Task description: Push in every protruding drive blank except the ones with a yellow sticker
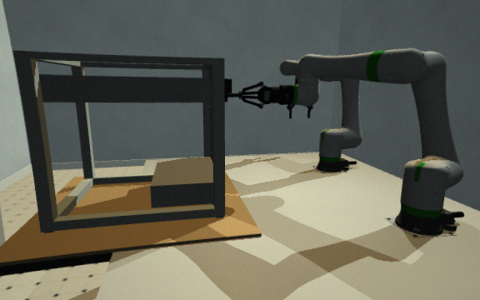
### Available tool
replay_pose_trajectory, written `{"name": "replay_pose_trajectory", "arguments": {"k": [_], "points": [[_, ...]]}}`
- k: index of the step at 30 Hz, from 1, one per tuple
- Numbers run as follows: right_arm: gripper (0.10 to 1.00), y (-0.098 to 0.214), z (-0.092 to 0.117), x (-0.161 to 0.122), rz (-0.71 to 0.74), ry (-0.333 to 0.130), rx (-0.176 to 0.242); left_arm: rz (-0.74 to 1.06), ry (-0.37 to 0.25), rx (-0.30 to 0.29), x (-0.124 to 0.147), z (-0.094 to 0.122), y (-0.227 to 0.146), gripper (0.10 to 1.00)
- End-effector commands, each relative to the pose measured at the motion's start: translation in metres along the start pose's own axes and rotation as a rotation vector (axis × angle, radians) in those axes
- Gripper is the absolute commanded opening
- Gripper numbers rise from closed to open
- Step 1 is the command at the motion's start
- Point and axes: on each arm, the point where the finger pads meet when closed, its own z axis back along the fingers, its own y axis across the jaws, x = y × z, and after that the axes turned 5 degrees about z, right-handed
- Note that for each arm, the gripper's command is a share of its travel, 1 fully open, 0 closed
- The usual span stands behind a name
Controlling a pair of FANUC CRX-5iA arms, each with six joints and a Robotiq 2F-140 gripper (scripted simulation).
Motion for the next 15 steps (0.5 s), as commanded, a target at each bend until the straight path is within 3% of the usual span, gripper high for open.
{"name": "replay_pose_trajectory", "arguments": {"k": [1,15], "points": [[1.0,0.0002,0.001,-0.0003,0.0,0.002,0.0,0.002,0.0,0.001,0.0,-0.0014,0.0016,0.099],[1.0,0.0002,0.001,-0.0003,0.0,0.002,0.0,0.002,0.0,0.001,-0.0001,-0.0089,0.0018,0.099]]}}
